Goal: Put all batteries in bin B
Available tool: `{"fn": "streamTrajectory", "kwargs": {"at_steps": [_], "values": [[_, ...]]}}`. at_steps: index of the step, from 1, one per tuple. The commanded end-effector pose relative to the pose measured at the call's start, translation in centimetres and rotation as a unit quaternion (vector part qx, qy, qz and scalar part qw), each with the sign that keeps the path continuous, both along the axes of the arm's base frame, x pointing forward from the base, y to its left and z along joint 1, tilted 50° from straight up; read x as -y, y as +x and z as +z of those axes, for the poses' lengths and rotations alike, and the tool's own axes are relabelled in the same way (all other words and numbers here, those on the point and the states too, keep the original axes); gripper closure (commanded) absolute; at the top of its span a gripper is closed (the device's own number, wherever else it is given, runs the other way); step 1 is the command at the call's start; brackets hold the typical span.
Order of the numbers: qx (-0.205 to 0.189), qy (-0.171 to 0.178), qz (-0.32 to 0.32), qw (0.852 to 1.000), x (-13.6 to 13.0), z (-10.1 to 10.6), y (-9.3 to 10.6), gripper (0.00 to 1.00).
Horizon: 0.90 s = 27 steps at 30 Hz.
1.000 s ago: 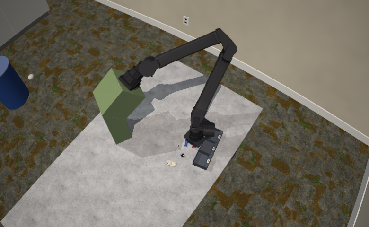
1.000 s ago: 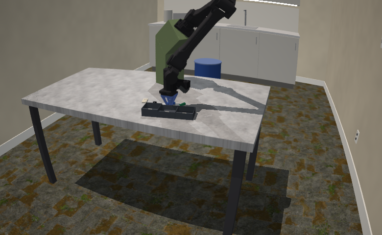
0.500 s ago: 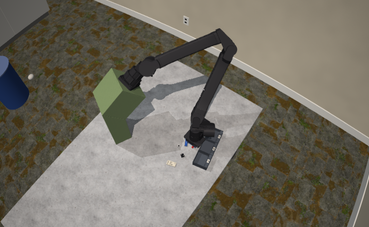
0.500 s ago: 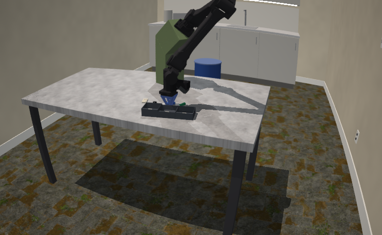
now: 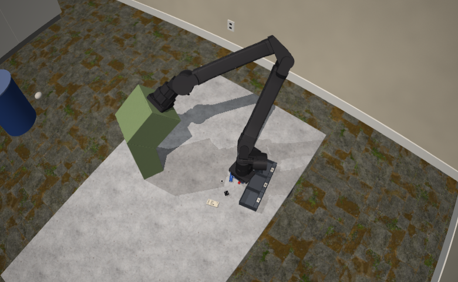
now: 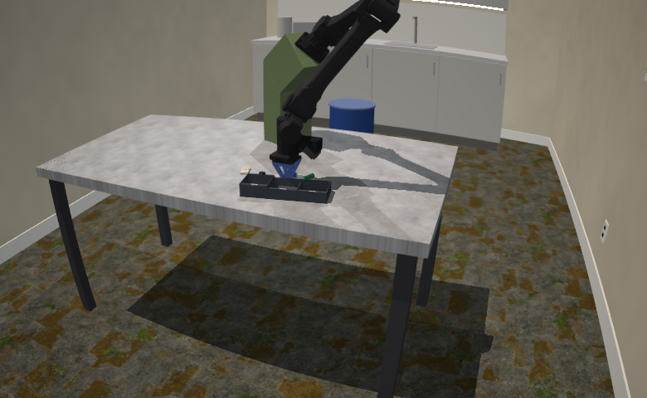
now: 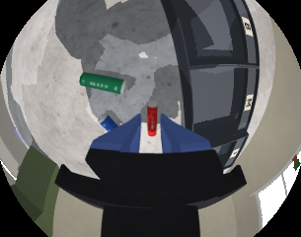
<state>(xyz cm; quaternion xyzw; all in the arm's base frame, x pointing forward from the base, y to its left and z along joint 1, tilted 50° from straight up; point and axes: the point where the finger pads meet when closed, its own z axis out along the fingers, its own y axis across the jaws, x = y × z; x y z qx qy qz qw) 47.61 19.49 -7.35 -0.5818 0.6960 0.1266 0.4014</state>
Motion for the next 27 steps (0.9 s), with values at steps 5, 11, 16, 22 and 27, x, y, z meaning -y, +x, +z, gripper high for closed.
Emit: {"fn": "streamTrajectory", "kwargs": {"at_steps": [5, 11, 16, 22, 27], "values": [[0.001, 0.002, 0.004, 1.0, -0.72, 0.82, -0.06, 0.95], [0.005, 0.003, 0.004, 1.0, -0.75, 1.13, 0.07, 0.95], [0.005, 0.003, 0.004, 1.0, -0.76, 1.24, 0.12, 0.95], [0.005, 0.003, 0.004, 1.0, -0.78, 1.32, 0.19, 0.95], [0.006, 0.003, 0.004, 1.0, -0.8, 1.38, 0.24, 0.95]]}}
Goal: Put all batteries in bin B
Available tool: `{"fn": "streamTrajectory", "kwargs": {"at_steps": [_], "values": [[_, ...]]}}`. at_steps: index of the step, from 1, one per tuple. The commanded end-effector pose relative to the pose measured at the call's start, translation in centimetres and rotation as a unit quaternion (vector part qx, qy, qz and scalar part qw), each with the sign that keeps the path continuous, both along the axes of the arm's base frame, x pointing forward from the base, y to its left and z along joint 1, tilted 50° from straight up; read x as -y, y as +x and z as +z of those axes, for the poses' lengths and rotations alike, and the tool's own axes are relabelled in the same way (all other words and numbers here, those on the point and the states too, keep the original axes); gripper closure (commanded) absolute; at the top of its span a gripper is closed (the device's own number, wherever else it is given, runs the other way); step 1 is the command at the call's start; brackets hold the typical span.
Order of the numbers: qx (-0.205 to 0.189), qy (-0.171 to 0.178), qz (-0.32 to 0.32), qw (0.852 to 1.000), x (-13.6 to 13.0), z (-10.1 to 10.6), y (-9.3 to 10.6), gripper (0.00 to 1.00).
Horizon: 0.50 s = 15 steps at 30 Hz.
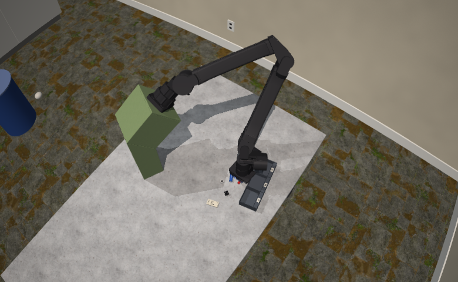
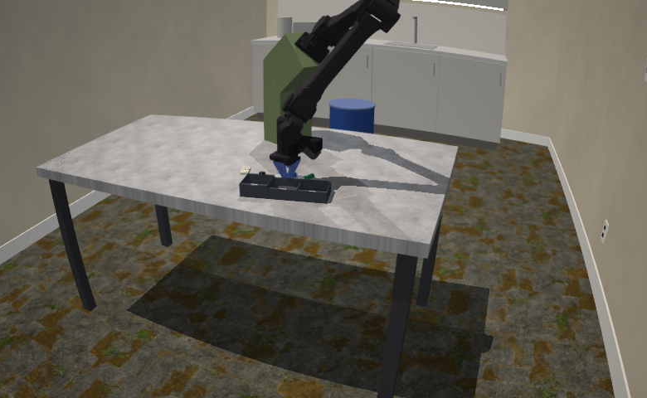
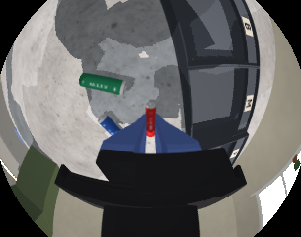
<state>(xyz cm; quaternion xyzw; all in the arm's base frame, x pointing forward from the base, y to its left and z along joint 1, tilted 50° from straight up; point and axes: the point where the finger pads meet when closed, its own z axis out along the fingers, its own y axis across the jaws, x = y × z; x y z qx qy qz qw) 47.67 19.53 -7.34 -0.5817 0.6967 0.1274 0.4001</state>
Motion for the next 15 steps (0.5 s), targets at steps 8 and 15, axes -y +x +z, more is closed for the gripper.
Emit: {"fn": "streamTrajectory", "kwargs": {"at_steps": [8, 15], "values": [[0.002, 0.0, -0.001, 1.0, 0.6, 1.1, -0.5, 0.95], [0.004, 0.0, -0.006, 1.0, 2.6, 2.6, -1.2, 0.95]]}}
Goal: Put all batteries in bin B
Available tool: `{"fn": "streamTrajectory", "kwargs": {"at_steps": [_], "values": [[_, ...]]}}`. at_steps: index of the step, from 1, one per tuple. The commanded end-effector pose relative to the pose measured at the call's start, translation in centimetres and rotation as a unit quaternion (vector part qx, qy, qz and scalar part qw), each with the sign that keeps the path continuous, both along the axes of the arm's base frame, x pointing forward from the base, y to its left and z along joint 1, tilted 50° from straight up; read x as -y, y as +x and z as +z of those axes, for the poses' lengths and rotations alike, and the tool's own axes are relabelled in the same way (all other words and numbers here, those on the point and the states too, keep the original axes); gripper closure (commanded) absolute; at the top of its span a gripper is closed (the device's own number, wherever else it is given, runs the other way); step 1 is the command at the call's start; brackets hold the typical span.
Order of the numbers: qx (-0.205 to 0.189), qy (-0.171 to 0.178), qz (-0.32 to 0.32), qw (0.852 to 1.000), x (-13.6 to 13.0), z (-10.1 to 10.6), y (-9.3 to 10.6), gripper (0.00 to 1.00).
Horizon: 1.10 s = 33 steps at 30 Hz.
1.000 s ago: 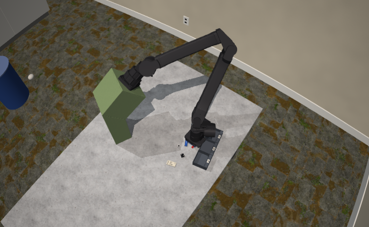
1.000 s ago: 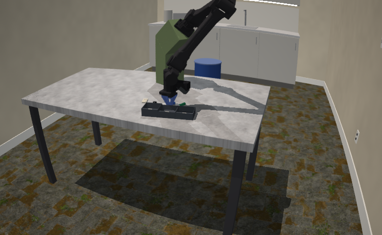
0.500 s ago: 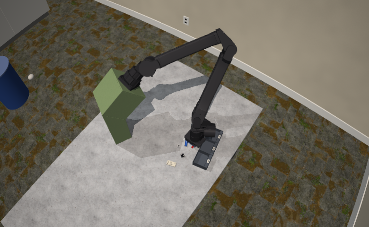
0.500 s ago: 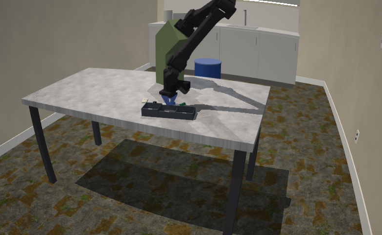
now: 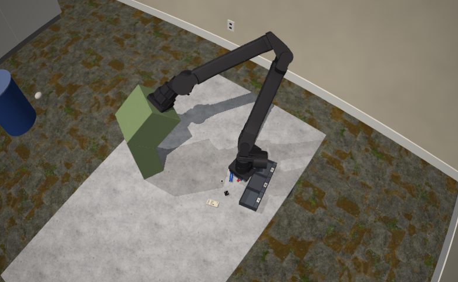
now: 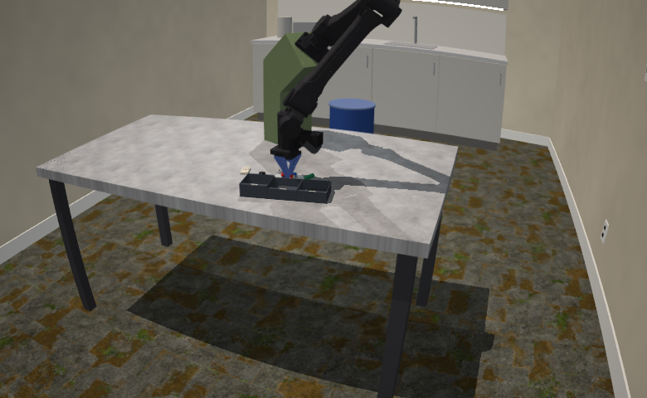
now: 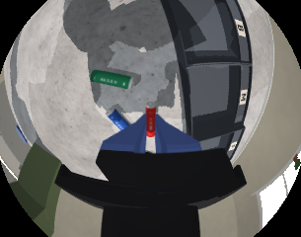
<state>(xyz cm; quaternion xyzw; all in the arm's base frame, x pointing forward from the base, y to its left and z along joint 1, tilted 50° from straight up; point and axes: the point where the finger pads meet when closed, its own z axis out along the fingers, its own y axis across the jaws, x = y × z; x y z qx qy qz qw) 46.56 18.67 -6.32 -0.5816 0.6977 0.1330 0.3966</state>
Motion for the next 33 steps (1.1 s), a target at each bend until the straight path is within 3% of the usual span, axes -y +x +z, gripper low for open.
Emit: {"fn": "streamTrajectory", "kwargs": {"at_steps": [1, 12, 16, 17, 33], "values": [[0.01, -0.002, -0.008, 1.0, 1.8, 1.6, -0.1, 0.95], [0.012, -0.002, -0.008, 1.0, 3.8, 3.8, -1.4, 0.95], [0.02, -0.001, 0.001, 1.0, 3.0, 4.4, -0.8, 0.95], [0.011, 0.0, -0.004, 1.0, 3.1, 3.5, -1.2, 0.95], [0.011, 0.0, -0.004, 1.0, 3.1, 3.5, -1.2, 0.95]]}}
